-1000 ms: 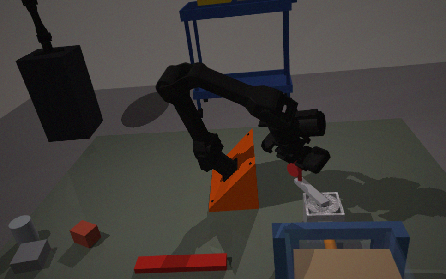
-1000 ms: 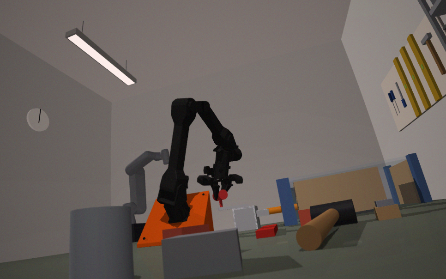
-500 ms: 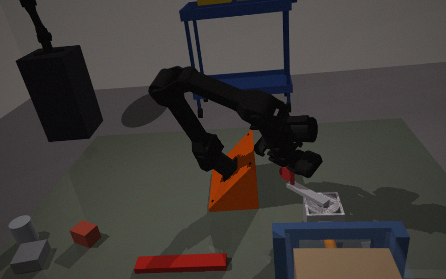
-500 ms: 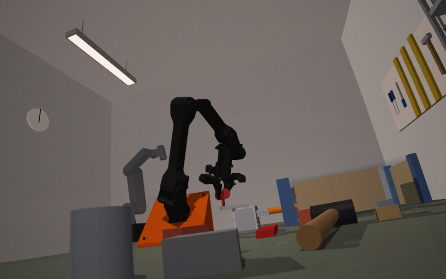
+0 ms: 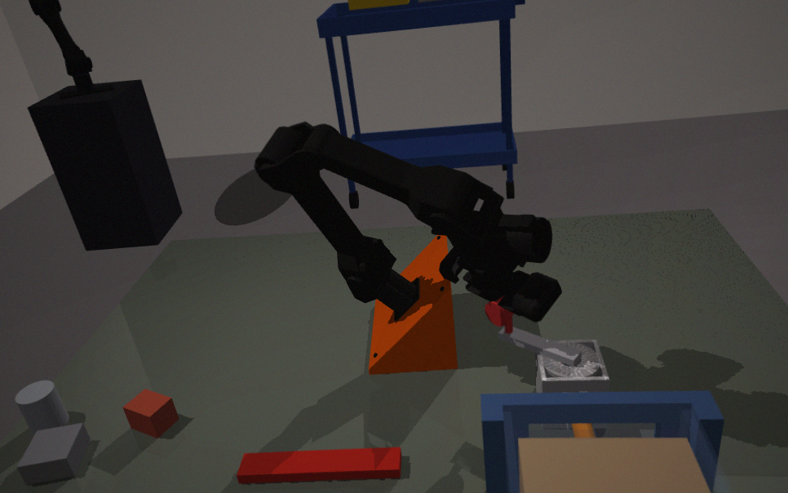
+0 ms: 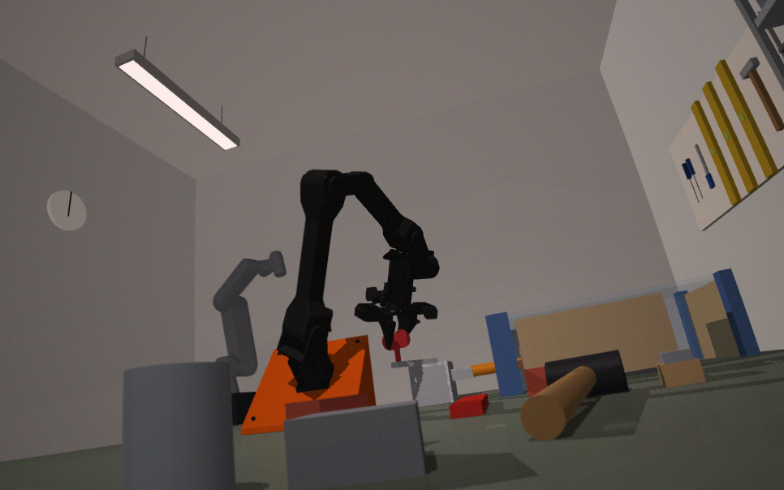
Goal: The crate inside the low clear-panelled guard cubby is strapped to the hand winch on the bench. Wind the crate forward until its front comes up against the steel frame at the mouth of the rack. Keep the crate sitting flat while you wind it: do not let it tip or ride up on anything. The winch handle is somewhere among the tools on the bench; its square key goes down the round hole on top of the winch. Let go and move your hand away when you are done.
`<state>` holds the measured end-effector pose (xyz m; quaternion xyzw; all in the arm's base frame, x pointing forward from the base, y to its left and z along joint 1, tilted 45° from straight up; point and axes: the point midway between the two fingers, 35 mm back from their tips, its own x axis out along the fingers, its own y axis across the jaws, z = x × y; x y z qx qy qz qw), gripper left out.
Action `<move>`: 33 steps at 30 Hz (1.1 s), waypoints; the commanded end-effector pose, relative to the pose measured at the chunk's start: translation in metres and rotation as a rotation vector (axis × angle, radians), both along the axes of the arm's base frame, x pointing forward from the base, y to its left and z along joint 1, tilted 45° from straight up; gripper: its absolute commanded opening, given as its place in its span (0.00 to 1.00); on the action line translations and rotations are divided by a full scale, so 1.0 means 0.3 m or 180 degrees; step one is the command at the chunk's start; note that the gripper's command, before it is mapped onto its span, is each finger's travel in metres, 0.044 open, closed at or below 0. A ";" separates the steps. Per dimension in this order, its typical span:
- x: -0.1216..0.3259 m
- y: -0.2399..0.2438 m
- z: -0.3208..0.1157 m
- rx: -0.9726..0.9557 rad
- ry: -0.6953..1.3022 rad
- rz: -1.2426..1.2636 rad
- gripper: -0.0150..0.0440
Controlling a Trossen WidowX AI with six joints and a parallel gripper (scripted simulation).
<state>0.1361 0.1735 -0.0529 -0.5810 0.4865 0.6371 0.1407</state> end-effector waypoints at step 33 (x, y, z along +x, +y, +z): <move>0.213 -0.054 0.042 -0.0070 -0.0089 -0.0001 0.25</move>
